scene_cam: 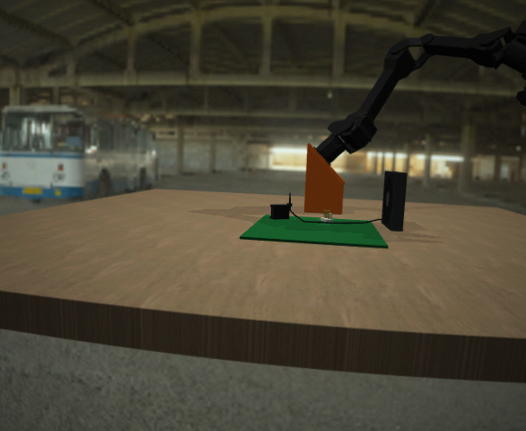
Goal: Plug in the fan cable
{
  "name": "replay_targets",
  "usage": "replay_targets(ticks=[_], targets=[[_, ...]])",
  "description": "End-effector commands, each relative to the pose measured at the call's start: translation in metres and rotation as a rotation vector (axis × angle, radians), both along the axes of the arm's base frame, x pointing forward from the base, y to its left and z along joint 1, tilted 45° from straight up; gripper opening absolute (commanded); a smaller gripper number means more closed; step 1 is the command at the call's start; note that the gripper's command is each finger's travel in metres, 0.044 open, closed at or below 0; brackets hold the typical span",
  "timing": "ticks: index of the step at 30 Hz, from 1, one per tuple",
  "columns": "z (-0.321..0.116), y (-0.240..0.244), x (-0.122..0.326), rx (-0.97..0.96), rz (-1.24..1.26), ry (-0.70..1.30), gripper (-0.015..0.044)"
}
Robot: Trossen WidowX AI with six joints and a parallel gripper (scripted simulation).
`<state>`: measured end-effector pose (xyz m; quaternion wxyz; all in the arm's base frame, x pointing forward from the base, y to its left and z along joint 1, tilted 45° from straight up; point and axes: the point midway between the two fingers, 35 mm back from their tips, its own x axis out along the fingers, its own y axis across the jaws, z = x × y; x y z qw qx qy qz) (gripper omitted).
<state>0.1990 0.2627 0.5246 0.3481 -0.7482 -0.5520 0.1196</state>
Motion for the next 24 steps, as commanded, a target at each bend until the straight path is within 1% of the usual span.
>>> replay_targets(ticks=[1, 7, 13, 19, 24], targets=[[-0.054, -0.001, 0.053, -0.093, -0.097, 0.12, 0.044], [-0.128, -0.019, 0.114, -0.207, -0.22, 0.277, 0.044], [-0.207, -0.053, 0.161, -0.319, -0.327, 0.44, 0.044], [-0.288, -0.1, 0.19, -0.413, -0.419, 0.625, 0.044], [-0.355, -0.144, 0.197, -0.473, -0.482, 0.798, 0.044]])
